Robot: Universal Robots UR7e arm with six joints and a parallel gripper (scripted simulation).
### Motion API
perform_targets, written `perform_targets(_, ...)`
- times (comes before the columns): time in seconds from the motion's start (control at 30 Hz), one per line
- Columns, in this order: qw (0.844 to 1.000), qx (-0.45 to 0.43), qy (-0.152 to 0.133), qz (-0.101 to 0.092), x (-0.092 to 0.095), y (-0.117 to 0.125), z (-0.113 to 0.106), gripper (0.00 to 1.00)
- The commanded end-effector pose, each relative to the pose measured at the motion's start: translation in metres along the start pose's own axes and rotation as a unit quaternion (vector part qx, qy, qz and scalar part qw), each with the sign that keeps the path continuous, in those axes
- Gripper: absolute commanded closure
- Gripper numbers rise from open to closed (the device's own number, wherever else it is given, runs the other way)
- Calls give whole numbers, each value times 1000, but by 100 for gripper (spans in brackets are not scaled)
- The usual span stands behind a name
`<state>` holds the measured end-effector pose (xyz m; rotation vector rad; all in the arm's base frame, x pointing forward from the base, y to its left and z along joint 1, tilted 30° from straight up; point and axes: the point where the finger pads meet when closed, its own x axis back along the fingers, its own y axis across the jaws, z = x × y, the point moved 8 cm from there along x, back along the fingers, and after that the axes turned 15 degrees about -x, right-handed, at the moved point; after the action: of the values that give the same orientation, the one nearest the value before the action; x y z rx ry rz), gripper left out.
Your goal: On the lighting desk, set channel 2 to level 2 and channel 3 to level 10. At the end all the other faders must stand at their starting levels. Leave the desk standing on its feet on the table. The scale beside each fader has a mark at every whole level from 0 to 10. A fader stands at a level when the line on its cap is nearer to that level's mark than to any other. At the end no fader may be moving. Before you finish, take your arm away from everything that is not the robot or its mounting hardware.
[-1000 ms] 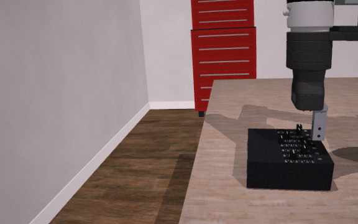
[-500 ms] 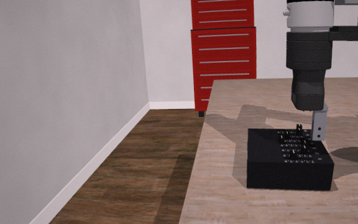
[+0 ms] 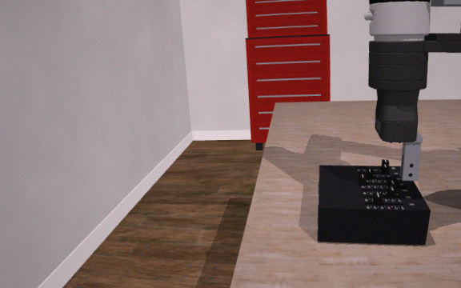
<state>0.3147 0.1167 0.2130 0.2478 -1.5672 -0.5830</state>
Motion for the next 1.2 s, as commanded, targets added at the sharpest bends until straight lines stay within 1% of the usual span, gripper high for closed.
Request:
perform_targets(0.0, 1000, 0, 0, 0, 0, 0, 0, 100)
perform_targets(0.4, 1000, 0, 0, 0, -2, 0, 0, 100)
perform_targets(0.83, 1000, 0, 0, 0, -11, 0, 0, 100)
perform_targets(1.17, 1000, 0, 0, 0, -12, 0, 0, 100)
